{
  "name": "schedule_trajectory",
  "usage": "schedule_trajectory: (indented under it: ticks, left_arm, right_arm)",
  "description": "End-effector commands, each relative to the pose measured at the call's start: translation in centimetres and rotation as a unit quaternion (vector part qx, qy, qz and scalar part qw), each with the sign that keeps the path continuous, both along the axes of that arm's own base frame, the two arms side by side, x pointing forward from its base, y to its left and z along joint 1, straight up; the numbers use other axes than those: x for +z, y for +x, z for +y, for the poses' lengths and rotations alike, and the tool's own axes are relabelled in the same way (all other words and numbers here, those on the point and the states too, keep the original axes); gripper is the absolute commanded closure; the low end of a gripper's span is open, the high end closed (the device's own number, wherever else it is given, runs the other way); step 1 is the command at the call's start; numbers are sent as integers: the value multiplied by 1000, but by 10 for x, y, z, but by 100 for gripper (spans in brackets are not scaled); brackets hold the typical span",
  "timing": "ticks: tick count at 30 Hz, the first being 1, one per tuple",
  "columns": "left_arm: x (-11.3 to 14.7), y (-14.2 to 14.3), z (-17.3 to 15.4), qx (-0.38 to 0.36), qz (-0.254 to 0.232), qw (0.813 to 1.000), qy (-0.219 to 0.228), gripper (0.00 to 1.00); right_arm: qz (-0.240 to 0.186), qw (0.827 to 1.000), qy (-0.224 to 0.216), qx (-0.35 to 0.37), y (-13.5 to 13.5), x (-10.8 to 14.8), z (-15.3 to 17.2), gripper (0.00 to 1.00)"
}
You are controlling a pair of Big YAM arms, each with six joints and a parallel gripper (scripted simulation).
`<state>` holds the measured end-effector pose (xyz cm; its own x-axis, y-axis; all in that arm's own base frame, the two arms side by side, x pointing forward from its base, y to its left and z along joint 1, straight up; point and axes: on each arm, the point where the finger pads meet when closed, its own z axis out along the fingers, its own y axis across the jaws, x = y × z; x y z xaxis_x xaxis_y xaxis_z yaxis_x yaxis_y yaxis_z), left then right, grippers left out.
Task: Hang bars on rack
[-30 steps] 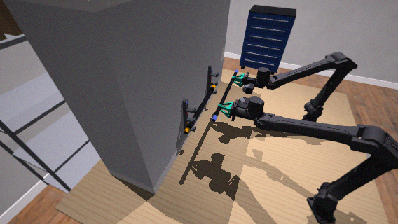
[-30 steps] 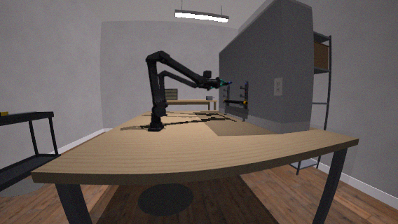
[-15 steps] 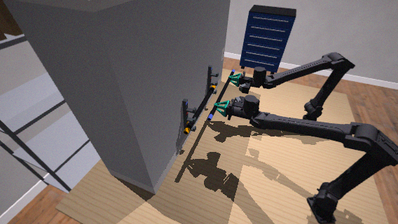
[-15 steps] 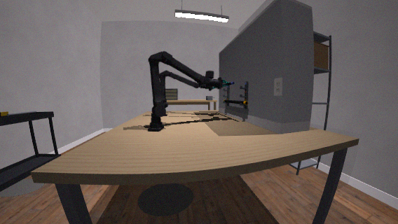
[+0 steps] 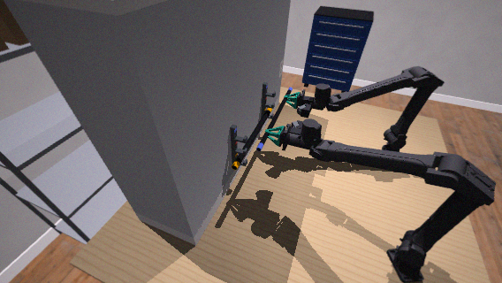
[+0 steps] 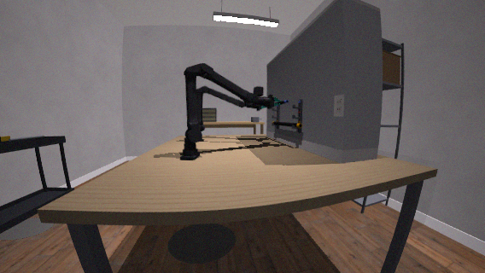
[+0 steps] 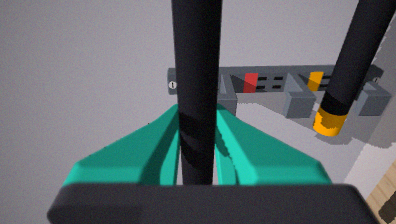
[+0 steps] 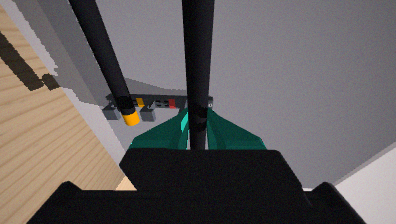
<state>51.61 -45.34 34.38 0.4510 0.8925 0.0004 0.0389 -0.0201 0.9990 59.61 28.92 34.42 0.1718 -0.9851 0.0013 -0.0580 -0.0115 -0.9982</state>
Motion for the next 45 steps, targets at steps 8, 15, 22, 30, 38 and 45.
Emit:
schedule_trajectory:
  ticks: [8,15,22,30,38,45]
  left_arm:
    - [76,34,-8,8,-41,998,-45,100]
    - [77,41,-12,8,-41,998,-45,100]
    - [78,52,-17,8,-41,998,-45,100]
    - [78,56,-19,8,-41,998,-45,100]
    - [79,56,-19,8,-41,998,-45,100]
    - [80,57,-19,8,-41,998,-45,100]
  right_arm:
    - [-45,999,28,-7,33,62,1,100]
    - [-45,999,28,-7,41,62,3,100]
    - [-45,999,28,-7,53,62,5,100]
    - [-45,999,28,-7,58,63,6,100]
    - [-45,999,28,-7,58,64,6,100]
    - [-45,999,28,-7,58,64,6,100]
